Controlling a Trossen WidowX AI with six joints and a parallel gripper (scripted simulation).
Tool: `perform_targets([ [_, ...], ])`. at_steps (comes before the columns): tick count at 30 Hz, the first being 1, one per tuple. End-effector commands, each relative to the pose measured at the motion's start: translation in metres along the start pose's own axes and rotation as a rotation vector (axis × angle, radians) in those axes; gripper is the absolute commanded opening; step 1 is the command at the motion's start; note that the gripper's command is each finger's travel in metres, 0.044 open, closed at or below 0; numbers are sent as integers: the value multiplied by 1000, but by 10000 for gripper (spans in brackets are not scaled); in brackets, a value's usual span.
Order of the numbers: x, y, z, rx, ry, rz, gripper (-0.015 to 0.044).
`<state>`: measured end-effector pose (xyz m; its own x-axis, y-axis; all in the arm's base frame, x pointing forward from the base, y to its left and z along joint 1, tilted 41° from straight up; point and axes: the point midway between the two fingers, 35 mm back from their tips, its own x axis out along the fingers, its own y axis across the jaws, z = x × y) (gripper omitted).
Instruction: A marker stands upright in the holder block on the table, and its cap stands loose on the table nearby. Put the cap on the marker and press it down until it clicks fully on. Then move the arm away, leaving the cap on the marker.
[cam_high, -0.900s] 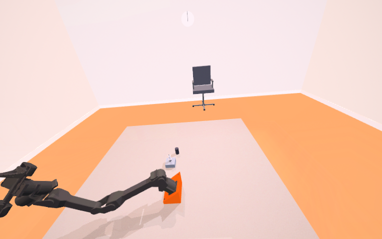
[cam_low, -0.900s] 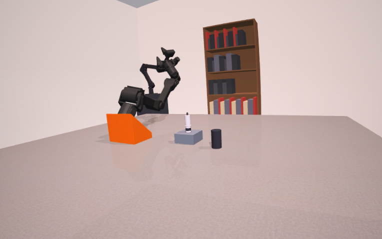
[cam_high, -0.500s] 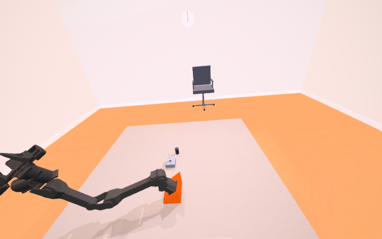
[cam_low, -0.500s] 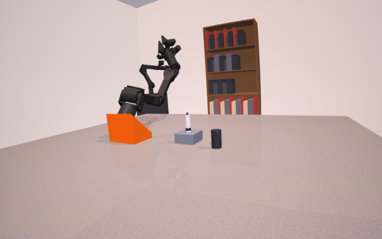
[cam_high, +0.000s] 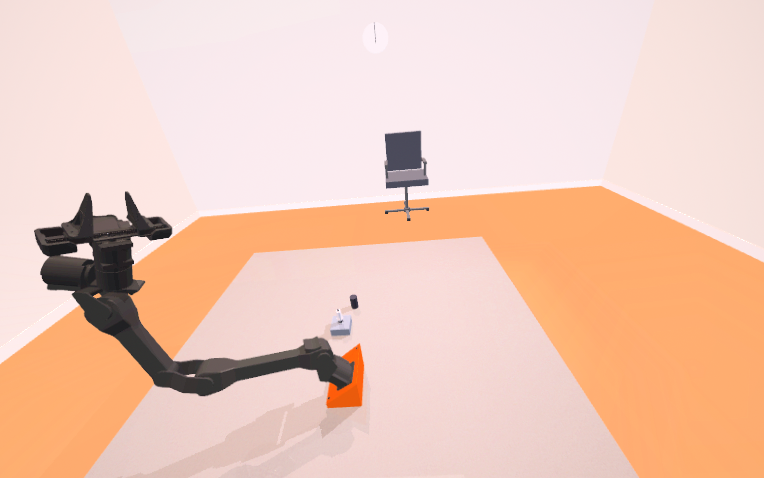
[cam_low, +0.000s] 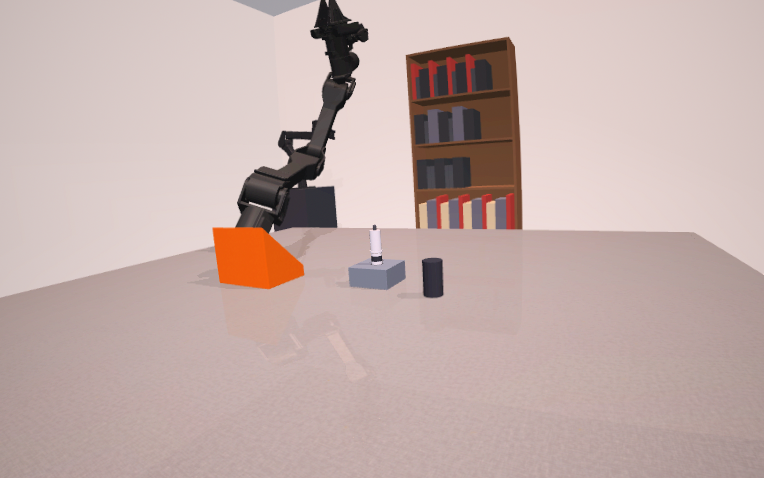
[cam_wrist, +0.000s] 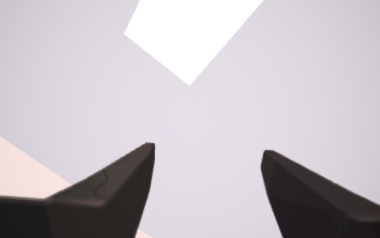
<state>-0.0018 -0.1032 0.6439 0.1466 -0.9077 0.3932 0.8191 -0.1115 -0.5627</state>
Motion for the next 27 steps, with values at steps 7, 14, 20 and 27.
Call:
perform_targets([
  [7, 69, 154, -14, -82, 22, 487, 249],
  [14, 77, 261, -30, -118, 56, 812, 249],
  [20, 59, 347, -39, -80, 116, 1079, 249],
  [27, 18, 447, -64, -102, 228, 1427, 249],
])
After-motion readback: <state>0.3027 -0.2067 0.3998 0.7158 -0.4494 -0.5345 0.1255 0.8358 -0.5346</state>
